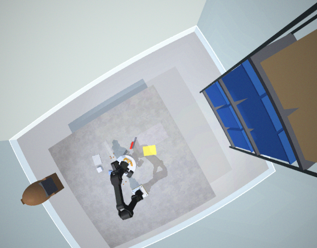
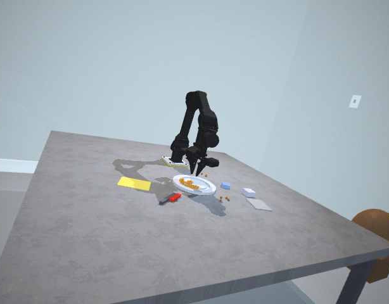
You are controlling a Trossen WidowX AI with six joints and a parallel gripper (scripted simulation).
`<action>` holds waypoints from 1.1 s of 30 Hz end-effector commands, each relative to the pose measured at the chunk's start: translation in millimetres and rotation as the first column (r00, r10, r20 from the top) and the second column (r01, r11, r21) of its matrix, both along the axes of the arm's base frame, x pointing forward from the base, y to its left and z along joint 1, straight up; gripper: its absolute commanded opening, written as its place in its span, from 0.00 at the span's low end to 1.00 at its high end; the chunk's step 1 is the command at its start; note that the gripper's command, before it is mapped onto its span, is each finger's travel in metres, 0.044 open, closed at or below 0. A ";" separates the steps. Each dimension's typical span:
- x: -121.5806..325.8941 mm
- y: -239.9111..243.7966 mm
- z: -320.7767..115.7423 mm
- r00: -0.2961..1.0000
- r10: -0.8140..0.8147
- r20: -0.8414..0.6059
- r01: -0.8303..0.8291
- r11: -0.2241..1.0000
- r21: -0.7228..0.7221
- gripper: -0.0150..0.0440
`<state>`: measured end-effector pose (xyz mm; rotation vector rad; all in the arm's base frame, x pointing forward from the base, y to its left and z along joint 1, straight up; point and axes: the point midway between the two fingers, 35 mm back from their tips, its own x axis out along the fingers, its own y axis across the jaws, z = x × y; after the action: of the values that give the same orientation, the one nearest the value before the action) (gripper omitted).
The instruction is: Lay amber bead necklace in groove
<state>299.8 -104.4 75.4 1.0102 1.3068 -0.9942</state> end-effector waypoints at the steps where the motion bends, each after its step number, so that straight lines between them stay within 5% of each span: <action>1: -0.8 -0.2 1.3 1.000 -0.025 0.005 0.025 1.000 -0.006 0.46; 33: 0.0 -0.5 -37.5 1.000 -0.025 0.005 0.025 1.000 -0.006 0.46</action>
<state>299.8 -104.2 40.7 1.0273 1.2916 -1.0072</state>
